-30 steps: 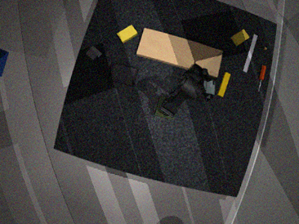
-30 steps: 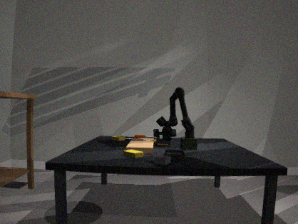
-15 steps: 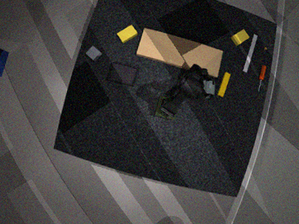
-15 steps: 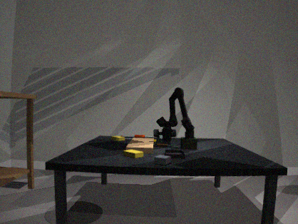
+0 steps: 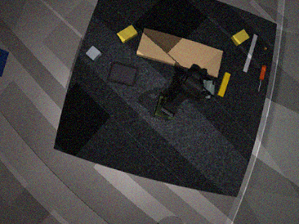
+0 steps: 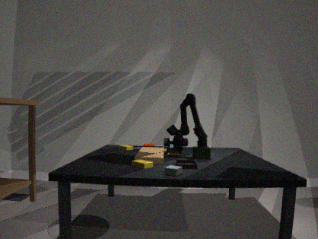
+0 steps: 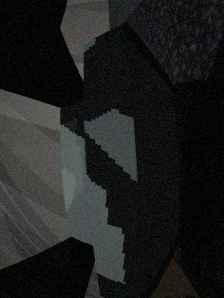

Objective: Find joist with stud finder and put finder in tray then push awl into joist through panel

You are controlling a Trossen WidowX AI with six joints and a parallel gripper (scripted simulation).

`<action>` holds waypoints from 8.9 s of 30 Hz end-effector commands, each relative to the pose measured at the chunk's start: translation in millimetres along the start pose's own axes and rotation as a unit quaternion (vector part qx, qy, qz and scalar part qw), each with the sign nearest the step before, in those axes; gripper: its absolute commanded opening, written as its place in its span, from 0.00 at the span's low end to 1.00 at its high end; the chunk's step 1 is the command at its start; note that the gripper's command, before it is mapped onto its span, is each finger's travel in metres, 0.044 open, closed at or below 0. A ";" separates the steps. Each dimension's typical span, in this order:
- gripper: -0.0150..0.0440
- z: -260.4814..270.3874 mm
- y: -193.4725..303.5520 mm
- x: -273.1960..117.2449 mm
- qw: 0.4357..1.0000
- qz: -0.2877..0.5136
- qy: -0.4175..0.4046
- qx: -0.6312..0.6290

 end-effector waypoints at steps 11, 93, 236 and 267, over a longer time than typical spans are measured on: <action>0.90 -0.3 -3.4 -1.1 1.000 -0.006 0.004 -0.005; 0.90 -0.3 -3.4 -1.1 1.000 -0.006 0.004 -0.005; 1.00 0.7 47.7 1.5 0.671 -0.417 -0.221 0.572; 1.00 3.5 25.8 5.0 0.539 -0.454 -0.302 0.642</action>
Point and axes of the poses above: the point midway between the two fingers, 35 mm back from their tips, its own x axis out along the fingers, its own z axis across the jaws, y = z × x, the point moved 2 cm from there along -x, back along the fingers, and after that the axes turned 1 degree about x, right-handed, at the moved point
